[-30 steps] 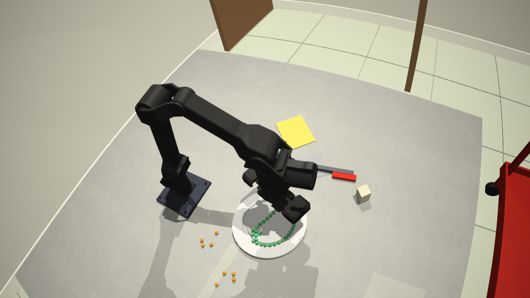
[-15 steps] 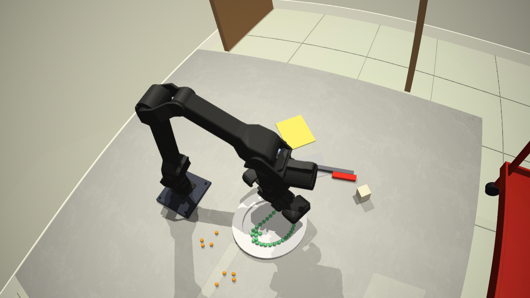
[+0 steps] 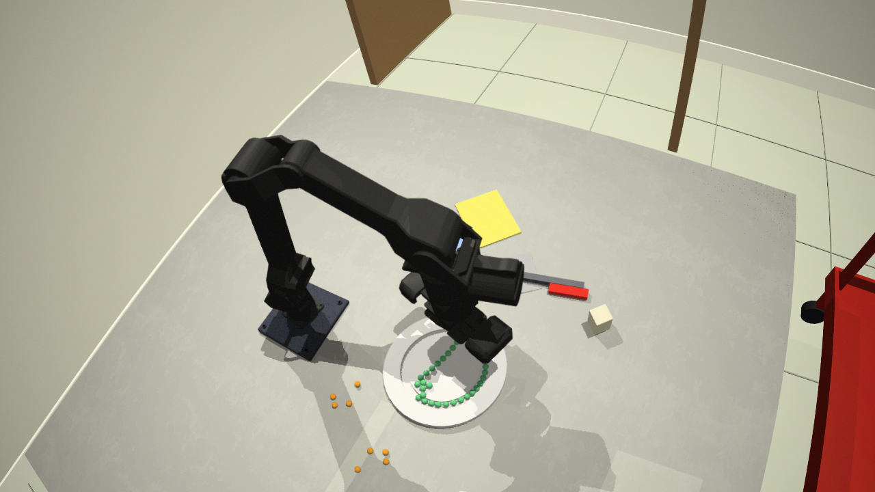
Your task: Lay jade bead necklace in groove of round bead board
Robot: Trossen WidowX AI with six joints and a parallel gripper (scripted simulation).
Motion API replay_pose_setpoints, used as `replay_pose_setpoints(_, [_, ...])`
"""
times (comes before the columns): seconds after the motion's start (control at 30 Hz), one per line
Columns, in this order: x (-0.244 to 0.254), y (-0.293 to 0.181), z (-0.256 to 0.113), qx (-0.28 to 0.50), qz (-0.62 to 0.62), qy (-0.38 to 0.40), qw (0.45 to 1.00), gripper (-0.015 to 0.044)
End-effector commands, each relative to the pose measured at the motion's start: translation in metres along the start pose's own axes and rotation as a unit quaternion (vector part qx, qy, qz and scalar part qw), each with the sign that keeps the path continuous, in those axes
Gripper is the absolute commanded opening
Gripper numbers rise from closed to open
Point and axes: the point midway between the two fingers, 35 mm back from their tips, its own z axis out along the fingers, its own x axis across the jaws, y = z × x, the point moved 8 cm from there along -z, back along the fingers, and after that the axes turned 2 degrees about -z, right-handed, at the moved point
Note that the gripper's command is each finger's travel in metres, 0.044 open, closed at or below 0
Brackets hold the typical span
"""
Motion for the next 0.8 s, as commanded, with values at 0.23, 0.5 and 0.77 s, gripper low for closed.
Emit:
replay_pose_setpoints(0.23, [0.0057,0.0042,0.0048,0.002,0.002,0.001,1.000,0.0000])
replay_pose_setpoints(0.5, [0.0051,0.0045,0.0045,0.000,-0.001,0.000,1.000,0.0079])
replay_pose_setpoints(0.77, [0.0051,0.0045,0.0045,0.000,-0.001,0.000,1.000,0.0289])
